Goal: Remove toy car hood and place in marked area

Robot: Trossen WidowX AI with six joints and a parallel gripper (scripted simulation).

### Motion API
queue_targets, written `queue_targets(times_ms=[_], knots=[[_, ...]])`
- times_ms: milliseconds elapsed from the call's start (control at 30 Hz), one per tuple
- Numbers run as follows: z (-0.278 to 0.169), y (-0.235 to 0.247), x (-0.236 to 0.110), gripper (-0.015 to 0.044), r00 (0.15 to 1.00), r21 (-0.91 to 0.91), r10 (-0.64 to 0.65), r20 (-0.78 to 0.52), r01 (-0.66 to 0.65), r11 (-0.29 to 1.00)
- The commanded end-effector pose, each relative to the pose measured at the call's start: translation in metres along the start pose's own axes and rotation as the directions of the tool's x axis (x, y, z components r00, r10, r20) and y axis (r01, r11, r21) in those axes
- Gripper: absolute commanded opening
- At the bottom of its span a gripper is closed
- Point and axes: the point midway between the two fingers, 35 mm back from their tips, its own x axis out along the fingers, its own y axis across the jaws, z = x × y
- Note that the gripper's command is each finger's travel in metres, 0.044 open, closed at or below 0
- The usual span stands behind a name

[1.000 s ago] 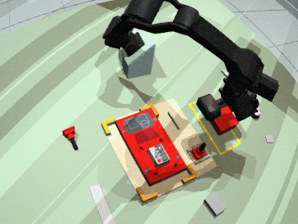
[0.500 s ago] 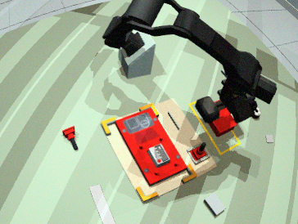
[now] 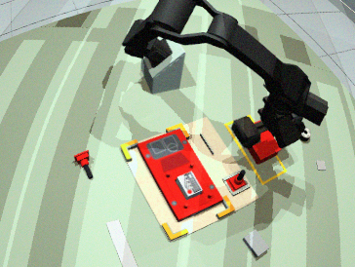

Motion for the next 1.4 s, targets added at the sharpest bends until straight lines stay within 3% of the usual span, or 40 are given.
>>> queue_targets(times_ms=[0,900,1367], knots=[[0.000,-0.001,0.002,0.0000,1.000,-0.007,-0.005,0.004,0.005,1.000],[0.000,-0.001,0.016,0.0000,1.000,-0.007,-0.006,0.004,0.006,1.000],[0.000,0.000,0.014,0.0368,1.000,0.000,-0.001,0.000,0.001,1.000]])
